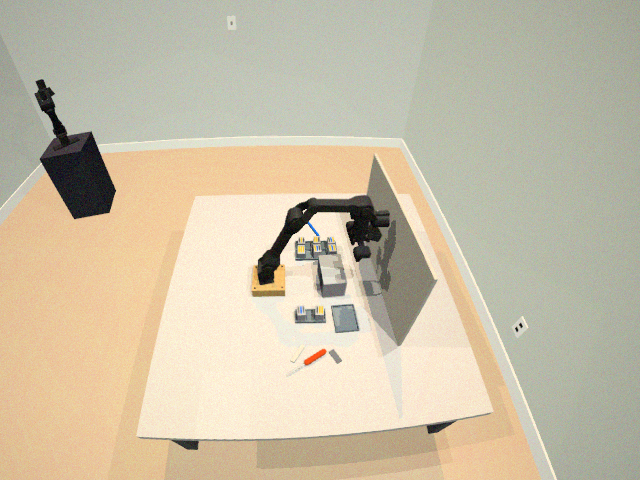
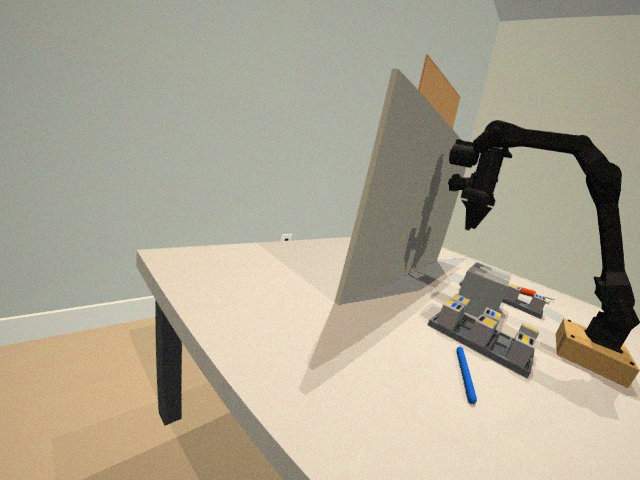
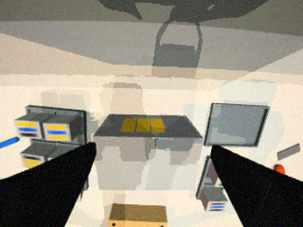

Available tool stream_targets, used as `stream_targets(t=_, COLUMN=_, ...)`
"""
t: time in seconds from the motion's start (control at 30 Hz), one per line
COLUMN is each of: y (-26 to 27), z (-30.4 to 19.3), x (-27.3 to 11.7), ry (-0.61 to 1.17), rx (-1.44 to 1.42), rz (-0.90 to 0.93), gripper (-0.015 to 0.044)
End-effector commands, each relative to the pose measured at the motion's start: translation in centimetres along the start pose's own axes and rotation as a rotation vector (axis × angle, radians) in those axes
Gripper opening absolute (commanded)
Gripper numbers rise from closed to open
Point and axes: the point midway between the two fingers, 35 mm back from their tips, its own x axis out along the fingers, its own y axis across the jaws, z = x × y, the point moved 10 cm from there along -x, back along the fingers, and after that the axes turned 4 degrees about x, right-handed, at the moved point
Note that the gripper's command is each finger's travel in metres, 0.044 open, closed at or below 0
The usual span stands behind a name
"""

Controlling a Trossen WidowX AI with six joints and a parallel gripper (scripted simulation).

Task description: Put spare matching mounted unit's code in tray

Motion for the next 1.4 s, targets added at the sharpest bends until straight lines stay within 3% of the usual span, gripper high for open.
stream_targets(t=0.0, y=-0.1, z=-0.2, x=-0.5, ry=0.003, rx=-0.007, rz=0.011, gripper=0.044)
stream_targets(t=0.53, y=0.9, z=-0.7, x=-0.4, ry=0.005, rx=-0.066, rz=0.014, gripper=0.044)
stream_targets(t=0.8, y=8.2, z=-6.2, x=0.7, ry=0.009, rx=-0.547, rz=0.03, gripper=0.044)
stream_targets(t=1.2, y=15.4, z=-20.8, x=5.0, ry=-0.002, rx=-1.426, rz=0.037, gripper=0.044)
stream_targets(t=1.37, y=15.5, z=-21.6, x=5.3, ry=-0.003, rx=-1.473, rz=0.038, gripper=0.044)
